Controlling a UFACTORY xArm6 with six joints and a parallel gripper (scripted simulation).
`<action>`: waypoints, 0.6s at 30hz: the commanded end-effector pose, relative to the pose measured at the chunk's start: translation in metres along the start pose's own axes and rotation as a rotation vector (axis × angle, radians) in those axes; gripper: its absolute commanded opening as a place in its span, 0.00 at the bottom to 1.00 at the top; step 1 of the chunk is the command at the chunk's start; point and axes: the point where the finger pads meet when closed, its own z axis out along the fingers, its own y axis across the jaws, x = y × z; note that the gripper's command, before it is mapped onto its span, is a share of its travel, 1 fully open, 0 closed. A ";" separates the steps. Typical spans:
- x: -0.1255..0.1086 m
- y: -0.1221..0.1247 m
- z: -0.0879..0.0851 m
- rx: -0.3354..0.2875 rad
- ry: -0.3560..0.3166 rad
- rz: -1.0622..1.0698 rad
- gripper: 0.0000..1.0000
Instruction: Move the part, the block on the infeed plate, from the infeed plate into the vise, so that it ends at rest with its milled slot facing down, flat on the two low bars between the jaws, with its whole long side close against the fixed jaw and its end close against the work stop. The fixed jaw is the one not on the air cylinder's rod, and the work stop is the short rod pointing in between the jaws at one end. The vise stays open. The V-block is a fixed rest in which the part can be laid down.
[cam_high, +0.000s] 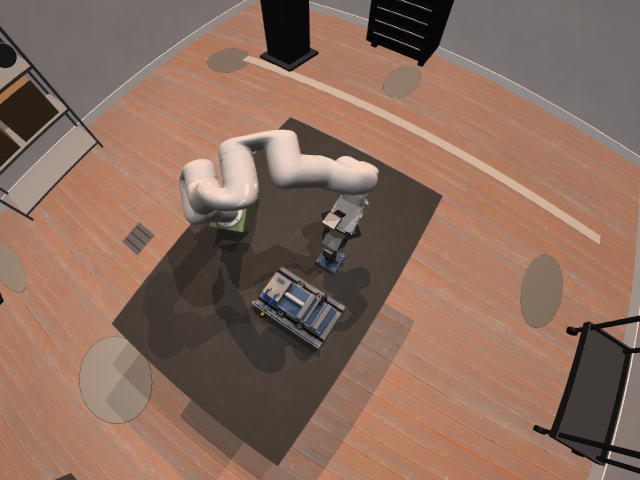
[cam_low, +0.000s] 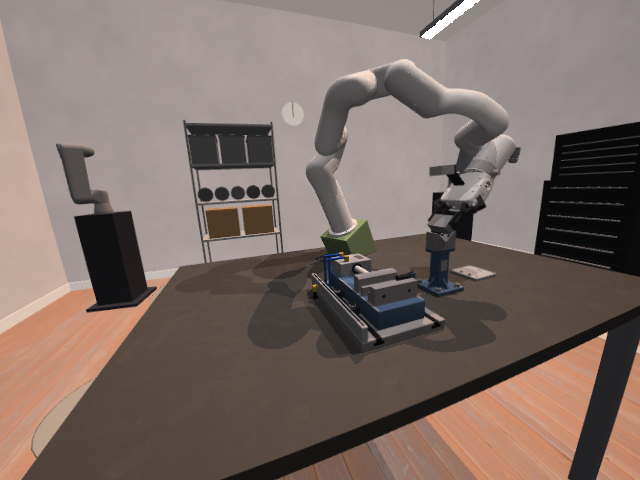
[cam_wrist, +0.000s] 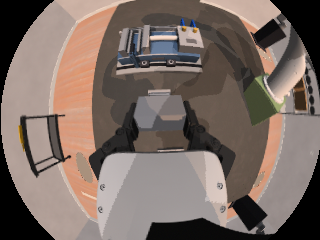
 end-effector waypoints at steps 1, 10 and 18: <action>-0.003 -0.001 0.002 0.002 -0.003 0.003 0.00; -0.007 -0.001 0.006 0.002 -0.003 0.003 0.00; -0.011 -0.001 0.010 0.002 -0.003 0.003 0.00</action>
